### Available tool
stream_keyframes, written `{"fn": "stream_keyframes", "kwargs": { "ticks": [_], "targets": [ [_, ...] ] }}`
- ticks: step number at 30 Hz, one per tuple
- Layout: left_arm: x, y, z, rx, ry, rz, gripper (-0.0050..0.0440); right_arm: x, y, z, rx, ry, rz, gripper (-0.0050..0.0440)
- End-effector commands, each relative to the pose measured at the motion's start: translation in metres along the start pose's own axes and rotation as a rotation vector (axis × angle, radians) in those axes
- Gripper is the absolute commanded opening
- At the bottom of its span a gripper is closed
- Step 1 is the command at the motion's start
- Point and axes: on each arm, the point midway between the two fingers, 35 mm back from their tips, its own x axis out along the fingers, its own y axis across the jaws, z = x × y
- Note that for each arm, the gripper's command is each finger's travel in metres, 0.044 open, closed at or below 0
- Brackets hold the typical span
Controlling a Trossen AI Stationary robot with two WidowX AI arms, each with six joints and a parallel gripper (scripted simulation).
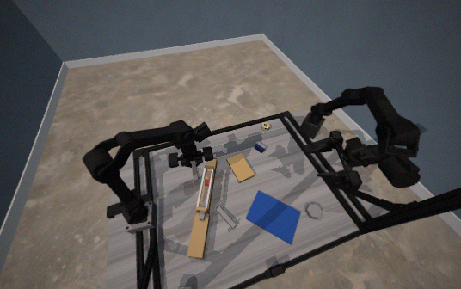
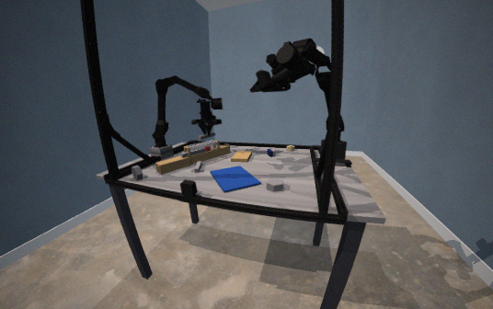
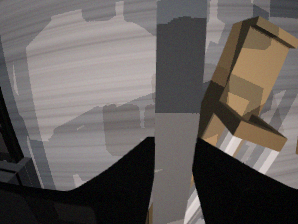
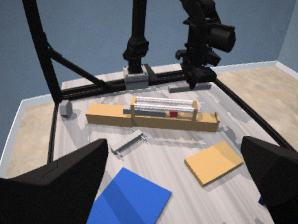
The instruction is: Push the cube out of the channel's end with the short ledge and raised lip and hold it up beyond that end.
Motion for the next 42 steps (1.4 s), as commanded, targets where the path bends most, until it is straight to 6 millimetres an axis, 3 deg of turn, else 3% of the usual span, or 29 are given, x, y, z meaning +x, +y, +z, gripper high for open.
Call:
{"fn": "stream_keyframes", "kwargs": {
  "ticks": [1,7,9,20,30,42],
  "targets": [
    [-0.001,-0.01,-0.025,0.025,-0.002,-0.002,0.004,0.0,0.0,0.001,0.001,-0.004,-0.001,0.04],
    [-0.001,-0.023,-0.066,0.066,-0.002,-0.002,0.004,0.0,0.0,0.001,0.001,-0.004,-0.001,0.04],
    [-0.001,-0.023,-0.066,0.066,-0.002,-0.002,0.004,0.0,0.0,0.001,0.001,-0.004,-0.001,0.04],
    [-0.001,-0.031,-0.143,0.141,-0.002,-0.002,0.004,0.0,0.0,0.001,0.001,-0.004,-0.001,0.04],
    [-0.001,-0.023,-0.198,0.195,-0.002,-0.002,0.004,0.0,0.0,0.001,0.001,-0.004,-0.001,0.04],
    [-0.001,0.004,-0.268,0.27,-0.002,-0.002,0.004,0.0,0.0,0.001,0.001,-0.004,-0.001,0.04]
  ]
}}
